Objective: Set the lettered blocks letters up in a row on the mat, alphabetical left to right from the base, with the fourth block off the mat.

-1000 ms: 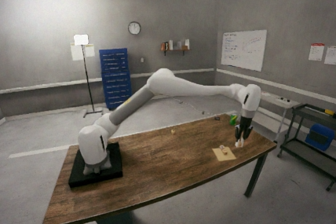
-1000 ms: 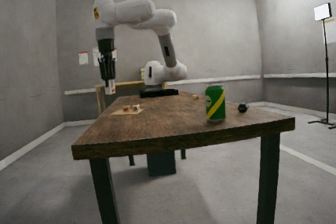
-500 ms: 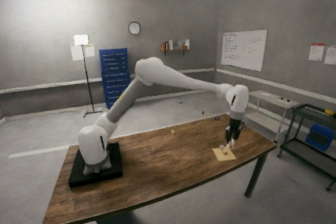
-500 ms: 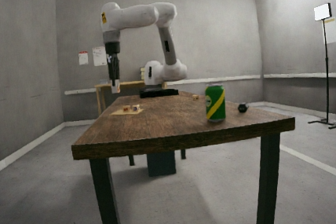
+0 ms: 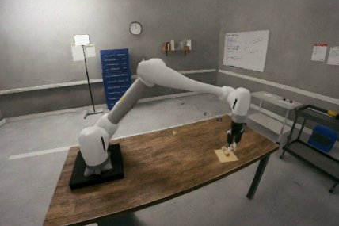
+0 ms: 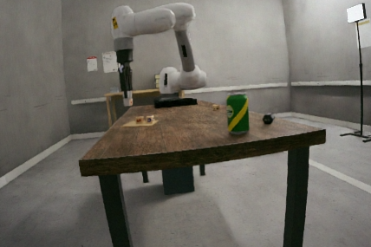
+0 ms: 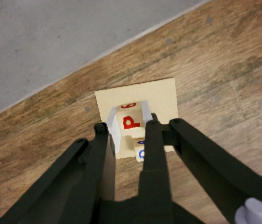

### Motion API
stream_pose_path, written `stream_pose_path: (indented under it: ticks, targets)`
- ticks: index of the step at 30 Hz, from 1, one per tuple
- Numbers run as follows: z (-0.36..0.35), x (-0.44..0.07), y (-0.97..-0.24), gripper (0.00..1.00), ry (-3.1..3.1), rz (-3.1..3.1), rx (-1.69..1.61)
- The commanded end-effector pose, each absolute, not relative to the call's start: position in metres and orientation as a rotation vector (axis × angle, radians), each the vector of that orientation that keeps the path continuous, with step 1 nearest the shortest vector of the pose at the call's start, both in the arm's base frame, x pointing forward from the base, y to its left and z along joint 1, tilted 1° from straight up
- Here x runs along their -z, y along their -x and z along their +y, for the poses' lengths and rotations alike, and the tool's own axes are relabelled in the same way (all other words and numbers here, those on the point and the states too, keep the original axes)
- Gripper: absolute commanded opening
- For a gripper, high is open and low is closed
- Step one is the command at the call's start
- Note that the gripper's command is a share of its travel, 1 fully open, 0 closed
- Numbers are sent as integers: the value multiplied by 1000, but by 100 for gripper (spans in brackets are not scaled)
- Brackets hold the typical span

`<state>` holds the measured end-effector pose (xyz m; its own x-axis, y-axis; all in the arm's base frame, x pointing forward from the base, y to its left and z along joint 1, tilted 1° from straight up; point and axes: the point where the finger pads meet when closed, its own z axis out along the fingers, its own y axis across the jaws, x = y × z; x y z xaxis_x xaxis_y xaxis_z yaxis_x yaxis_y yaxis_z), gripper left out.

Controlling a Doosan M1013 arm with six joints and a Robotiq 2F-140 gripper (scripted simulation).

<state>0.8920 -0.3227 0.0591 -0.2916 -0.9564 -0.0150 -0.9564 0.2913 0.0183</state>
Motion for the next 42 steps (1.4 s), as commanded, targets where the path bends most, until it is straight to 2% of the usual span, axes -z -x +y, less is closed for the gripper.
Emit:
stream_pose_path:
  ticks: [1,14,42]
  targets:
    - [-323,-52,-893,24,1868,2522,-34]
    - [-322,7,-892,24,1868,2522,-34]
    - [-321,20,-892,24,1868,2522,-34]
